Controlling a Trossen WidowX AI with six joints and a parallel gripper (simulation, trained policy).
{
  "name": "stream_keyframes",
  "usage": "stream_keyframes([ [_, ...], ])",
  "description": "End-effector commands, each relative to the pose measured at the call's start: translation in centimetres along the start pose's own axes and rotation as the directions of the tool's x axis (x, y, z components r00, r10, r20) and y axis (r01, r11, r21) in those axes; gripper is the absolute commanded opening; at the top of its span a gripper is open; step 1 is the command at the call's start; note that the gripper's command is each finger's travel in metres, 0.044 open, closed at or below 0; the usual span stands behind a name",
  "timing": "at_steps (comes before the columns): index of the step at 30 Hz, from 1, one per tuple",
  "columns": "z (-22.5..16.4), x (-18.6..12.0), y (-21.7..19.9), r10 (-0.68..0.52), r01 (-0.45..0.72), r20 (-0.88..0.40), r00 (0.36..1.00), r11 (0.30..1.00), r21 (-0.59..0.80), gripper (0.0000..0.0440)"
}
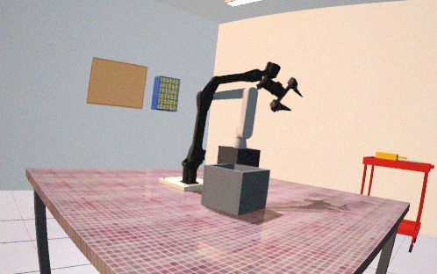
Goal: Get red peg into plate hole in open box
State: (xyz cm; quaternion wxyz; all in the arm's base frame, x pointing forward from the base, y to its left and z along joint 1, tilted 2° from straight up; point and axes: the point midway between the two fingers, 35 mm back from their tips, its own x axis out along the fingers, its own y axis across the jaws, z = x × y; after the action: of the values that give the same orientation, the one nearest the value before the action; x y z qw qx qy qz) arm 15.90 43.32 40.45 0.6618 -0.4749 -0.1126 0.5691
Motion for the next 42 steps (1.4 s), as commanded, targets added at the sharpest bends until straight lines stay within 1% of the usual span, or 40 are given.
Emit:
stream_keyframes([
  [1,-1.9,0.1,0.1,0.012,-0.008,-0.049,0.999,0.996,0.087,0.0440],
  [5,-4.5,0.1,0.2,0.032,-0.008,-0.111,0.993,0.978,0.211,0.0440],
  [10,-7.7,-0.1,0.5,0.061,0.010,-0.184,0.981,0.933,0.360,0.0440],
  [14,-10.0,-0.4,0.9,0.087,0.037,-0.237,0.968,0.881,0.472,0.0440],
  [19,-12.9,-1.0,1.4,0.123,0.084,-0.297,0.947,0.796,0.599,0.0440],
  [25,-15.9,-1.9,2.3,0.169,0.159,-0.358,0.918,0.670,0.725,0.0440],
  [31,-18.7,-3.0,3.4,0.220,0.246,-0.407,0.887,0.520,0.818,0.0440],
  [37,-21.1,-4.2,4.6,0.272,0.341,-0.444,0.854,0.354,0.871,0.0440],
  [42,-22.9,-5.3,5.8,0.317,0.420,-0.467,0.826,0.208,0.884,0.0440],
])
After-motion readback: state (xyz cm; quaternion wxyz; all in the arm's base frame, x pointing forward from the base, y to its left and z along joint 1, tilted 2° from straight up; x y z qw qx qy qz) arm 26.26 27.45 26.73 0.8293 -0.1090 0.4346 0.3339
